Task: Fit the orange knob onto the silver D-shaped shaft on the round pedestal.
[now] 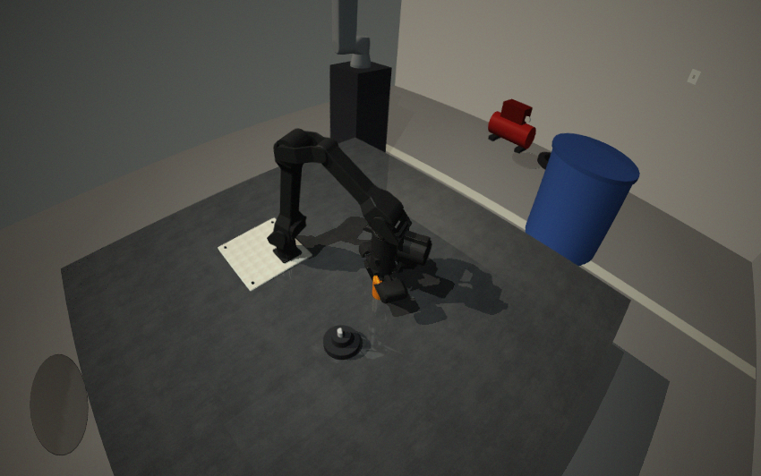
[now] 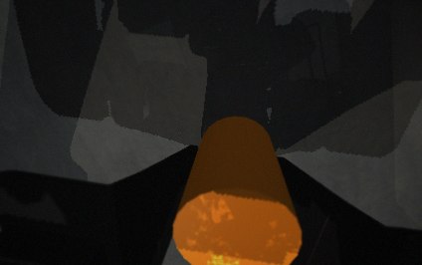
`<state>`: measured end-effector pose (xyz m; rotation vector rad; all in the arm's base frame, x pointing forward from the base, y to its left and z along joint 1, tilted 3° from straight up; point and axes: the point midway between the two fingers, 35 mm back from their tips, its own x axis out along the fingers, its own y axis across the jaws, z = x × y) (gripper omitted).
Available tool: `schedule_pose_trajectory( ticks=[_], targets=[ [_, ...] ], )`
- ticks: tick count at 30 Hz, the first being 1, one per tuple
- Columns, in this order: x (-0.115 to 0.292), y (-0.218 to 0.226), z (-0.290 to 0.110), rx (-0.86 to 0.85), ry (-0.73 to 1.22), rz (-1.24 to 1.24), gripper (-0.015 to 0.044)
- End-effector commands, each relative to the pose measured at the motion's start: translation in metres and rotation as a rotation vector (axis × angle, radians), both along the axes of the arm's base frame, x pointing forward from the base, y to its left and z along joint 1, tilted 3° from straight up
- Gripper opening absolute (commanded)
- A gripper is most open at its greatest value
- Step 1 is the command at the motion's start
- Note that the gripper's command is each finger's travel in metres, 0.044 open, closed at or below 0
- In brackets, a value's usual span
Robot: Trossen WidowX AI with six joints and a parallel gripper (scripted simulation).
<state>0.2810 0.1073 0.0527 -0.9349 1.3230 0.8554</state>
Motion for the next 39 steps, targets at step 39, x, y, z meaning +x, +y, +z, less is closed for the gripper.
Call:
schedule_pose_trajectory(
  ticks=[39],
  targets=[
    [0.004, 0.006, 0.107, 0.003, -0.002, 0.003, 0.0000]
  ],
)
